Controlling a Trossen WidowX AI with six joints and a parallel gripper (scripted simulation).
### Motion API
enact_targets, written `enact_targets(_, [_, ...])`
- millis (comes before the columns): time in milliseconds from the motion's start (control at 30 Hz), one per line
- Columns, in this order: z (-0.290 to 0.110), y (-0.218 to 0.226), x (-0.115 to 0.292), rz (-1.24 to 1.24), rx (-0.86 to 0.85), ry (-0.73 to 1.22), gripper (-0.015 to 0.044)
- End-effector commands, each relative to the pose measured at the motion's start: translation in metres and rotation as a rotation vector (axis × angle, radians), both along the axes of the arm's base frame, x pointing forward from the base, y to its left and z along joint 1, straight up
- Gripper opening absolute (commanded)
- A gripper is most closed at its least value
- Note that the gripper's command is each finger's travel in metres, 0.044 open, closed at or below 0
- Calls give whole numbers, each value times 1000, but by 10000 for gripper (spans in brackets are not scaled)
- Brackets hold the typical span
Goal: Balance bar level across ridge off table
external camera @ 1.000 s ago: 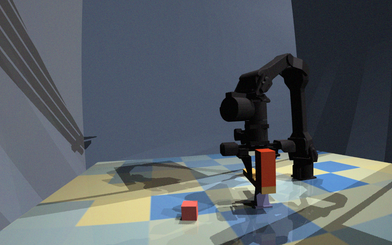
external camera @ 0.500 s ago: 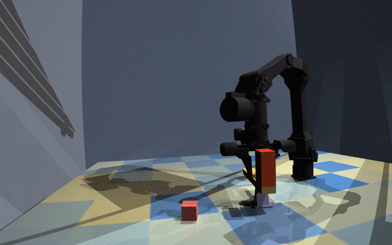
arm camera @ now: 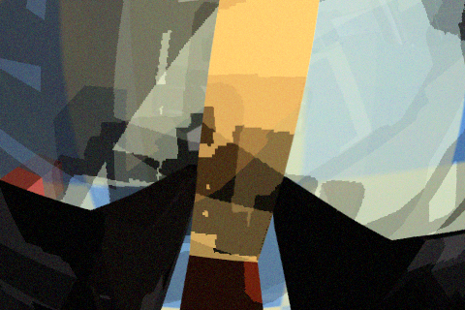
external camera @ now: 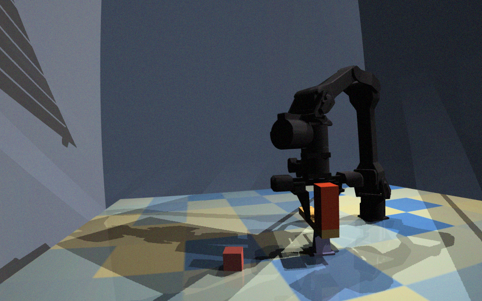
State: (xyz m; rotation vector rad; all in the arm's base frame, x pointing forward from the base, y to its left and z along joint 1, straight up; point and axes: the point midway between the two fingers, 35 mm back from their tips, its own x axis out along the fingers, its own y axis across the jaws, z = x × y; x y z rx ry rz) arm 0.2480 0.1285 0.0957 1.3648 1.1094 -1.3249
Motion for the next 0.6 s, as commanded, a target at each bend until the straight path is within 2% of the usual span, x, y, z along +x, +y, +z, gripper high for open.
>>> enact_targets(0, [0, 0, 0, 0, 0, 0, 0])
enact_targets(333, [0, 0, 0, 0, 0, 0, 0])
enact_targets(533, [0, 0, 0, 0, 0, 0, 157])
enact_targets(567, [0, 0, 0, 0, 0, 0, 167])
